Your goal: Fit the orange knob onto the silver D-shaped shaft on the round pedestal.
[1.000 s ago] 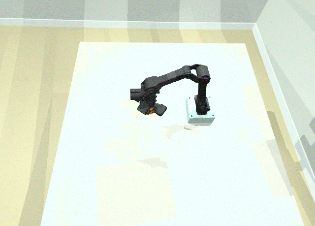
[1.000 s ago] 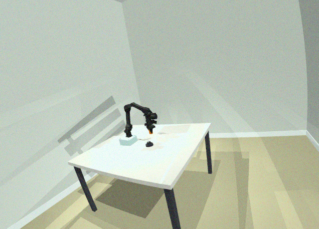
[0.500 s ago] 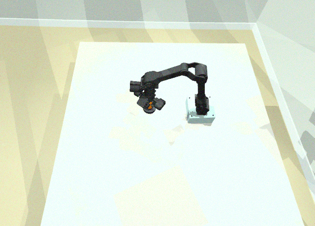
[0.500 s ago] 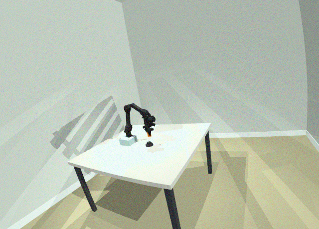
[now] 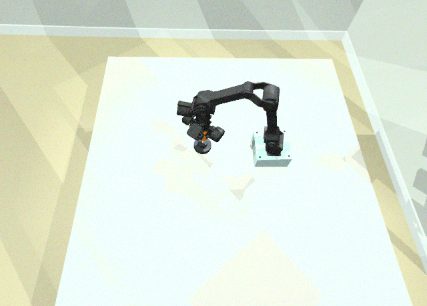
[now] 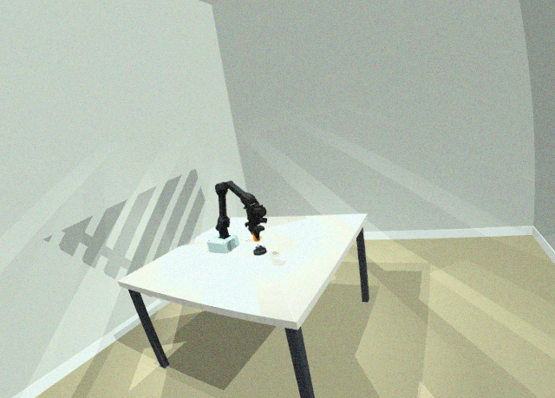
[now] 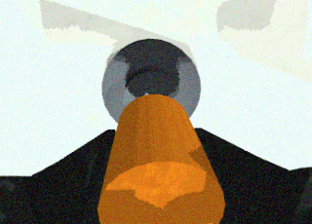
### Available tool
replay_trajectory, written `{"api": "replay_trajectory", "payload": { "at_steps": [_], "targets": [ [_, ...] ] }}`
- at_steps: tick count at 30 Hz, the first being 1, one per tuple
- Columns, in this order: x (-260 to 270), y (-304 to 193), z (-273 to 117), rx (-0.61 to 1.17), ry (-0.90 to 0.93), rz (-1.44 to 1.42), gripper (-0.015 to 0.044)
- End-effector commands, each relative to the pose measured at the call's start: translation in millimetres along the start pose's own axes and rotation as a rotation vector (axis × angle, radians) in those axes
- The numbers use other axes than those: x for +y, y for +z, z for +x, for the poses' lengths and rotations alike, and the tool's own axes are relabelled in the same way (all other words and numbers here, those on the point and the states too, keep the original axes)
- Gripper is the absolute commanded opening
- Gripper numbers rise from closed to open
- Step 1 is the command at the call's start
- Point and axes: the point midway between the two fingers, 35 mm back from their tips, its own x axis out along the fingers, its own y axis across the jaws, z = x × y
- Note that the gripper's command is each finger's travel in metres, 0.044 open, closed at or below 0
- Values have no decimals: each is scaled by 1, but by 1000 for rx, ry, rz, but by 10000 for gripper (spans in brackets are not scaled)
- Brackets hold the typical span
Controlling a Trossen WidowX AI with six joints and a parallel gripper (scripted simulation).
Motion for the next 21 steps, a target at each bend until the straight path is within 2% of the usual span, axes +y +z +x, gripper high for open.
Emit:
{"api": "replay_trajectory", "payload": {
  "at_steps": [1, 8, 21],
  "targets": [
    [-1, 1, 4, -6, 0, -7, 0],
    [-1, 0, 25, -6, 0, -1, 0],
    [-3, 3, 22, -7, 0, -1, 0]
  ]
}}
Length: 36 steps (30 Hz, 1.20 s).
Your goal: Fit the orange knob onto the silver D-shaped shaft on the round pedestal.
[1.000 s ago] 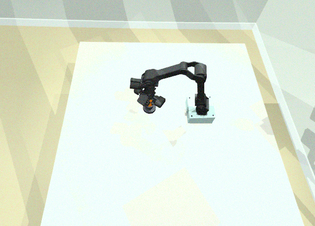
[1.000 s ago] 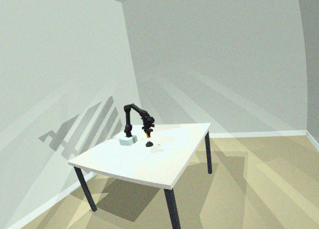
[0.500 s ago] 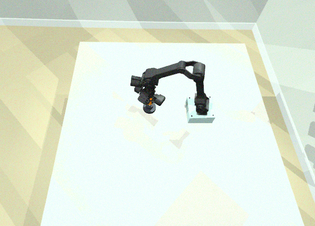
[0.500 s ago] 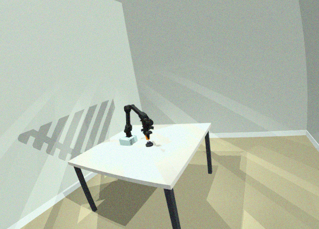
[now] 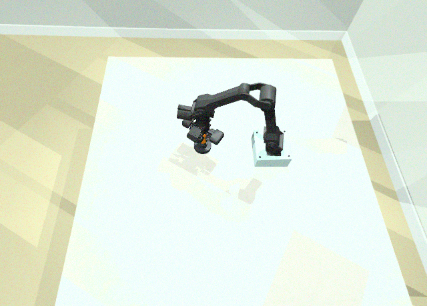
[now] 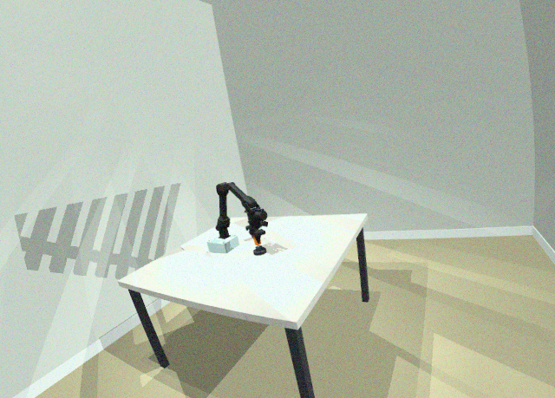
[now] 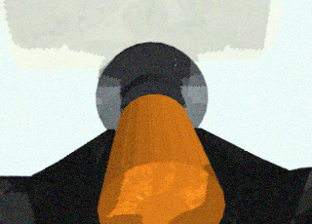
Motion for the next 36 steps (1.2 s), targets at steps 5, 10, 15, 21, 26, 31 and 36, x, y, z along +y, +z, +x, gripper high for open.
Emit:
{"api": "replay_trajectory", "payload": {
  "at_steps": [5, 10, 15, 21, 26, 31, 36],
  "targets": [
    [-3, 2, 2, -6, -5, 3, 0],
    [-2, 1, -1, -6, -5, 3, 0],
    [-2, 1, -3, -6, -5, -6, 0],
    [-1, 0, -3, -5, -6, -196, 0],
    [0, 0, -1, -5, -6, -206, 0],
    [0, 0, 1, -5, -6, -206, 0],
    [0, 0, 1, -5, -6, -206, 0]
  ]
}}
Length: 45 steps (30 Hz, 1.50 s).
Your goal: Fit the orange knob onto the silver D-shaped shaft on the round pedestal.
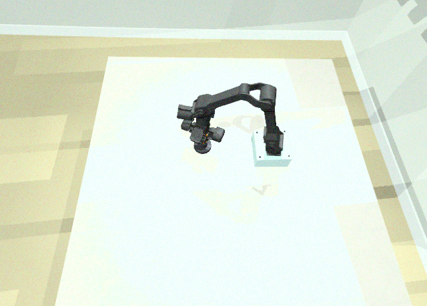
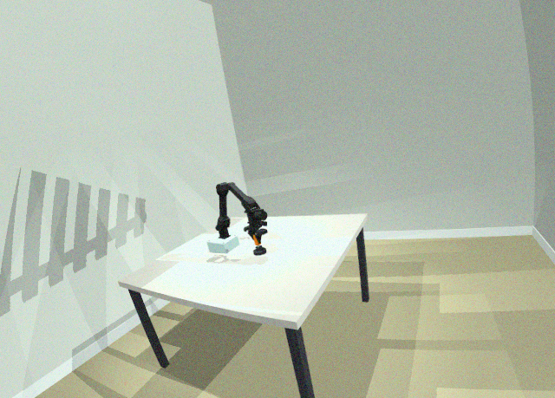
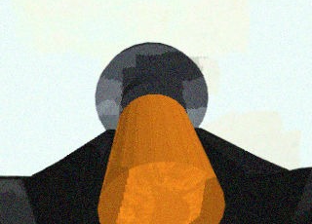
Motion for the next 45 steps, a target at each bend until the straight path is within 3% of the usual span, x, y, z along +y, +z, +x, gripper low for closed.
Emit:
{"api": "replay_trajectory", "payload": {
  "at_steps": [1, 13, 20, 45],
  "targets": [
    [-1, 0, 1, -3, -3, -5, 0],
    [-2, 1, -5, -3, -3, -14, 0],
    [-4, 1, -4, -3, -3, -215, 0],
    [3, 0, 1, -3, -2, -215, 0]
  ]
}}
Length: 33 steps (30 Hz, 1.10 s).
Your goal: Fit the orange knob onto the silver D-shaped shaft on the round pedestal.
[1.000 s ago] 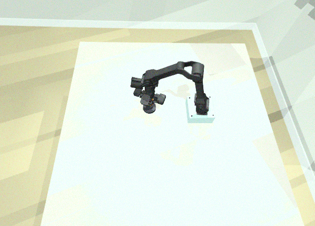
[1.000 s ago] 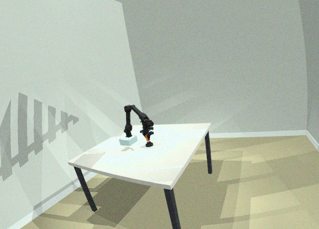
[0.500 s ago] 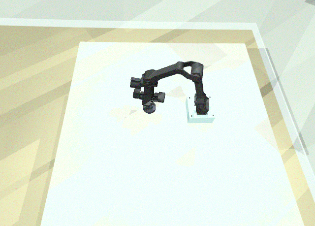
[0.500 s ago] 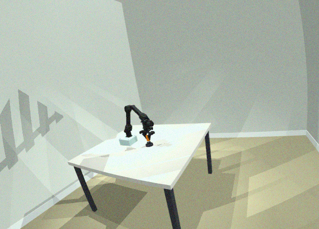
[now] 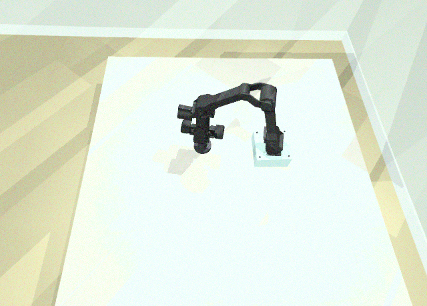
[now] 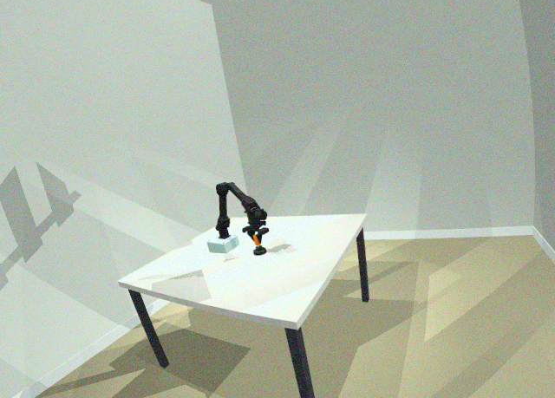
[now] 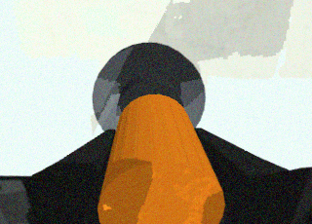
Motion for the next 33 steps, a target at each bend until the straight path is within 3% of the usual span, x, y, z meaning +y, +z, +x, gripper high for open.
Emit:
{"api": "replay_trajectory", "payload": {
  "at_steps": [1, 9, 16, 33],
  "targets": [
    [4, 0, 1, -2, 6, -4, 0],
    [6, 0, -4, -2, 6, -13, 0],
    [5, 0, -4, -3, 6, -214, 0],
    [-3, 0, -5, -3, 5, -214, 0]
  ]
}}
